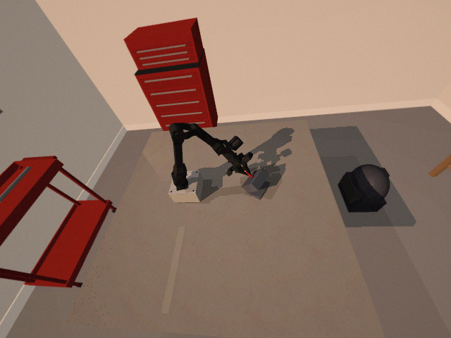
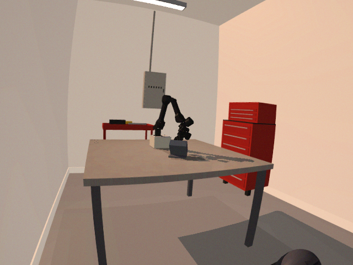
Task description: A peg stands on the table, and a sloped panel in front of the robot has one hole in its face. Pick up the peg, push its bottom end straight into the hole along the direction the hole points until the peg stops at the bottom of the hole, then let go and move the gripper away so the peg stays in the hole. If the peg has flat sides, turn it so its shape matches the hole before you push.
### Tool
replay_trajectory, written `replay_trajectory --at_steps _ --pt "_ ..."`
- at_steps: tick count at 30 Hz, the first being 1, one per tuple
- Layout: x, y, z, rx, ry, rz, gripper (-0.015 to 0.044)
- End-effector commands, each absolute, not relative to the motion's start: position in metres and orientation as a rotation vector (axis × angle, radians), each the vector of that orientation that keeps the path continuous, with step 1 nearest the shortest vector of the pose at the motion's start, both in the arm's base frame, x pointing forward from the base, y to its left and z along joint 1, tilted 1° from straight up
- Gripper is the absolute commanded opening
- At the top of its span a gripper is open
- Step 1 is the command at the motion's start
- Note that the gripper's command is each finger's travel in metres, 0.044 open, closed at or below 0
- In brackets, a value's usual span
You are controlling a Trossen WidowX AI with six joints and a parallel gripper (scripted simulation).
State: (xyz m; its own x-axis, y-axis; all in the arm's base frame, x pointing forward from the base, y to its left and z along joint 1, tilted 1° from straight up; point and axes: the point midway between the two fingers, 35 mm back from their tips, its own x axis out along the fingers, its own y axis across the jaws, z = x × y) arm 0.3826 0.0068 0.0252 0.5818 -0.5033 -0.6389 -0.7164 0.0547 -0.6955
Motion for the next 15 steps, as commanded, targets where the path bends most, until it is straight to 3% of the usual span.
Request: replay_trajectory --at_steps 1,15 --pt "0.3842 0.0038 0.0225 -1.600 1.056 0.217 0.0000" --pt "0.3856 0.0036 0.0211 -1.596 1.050 0.215 0.0000"
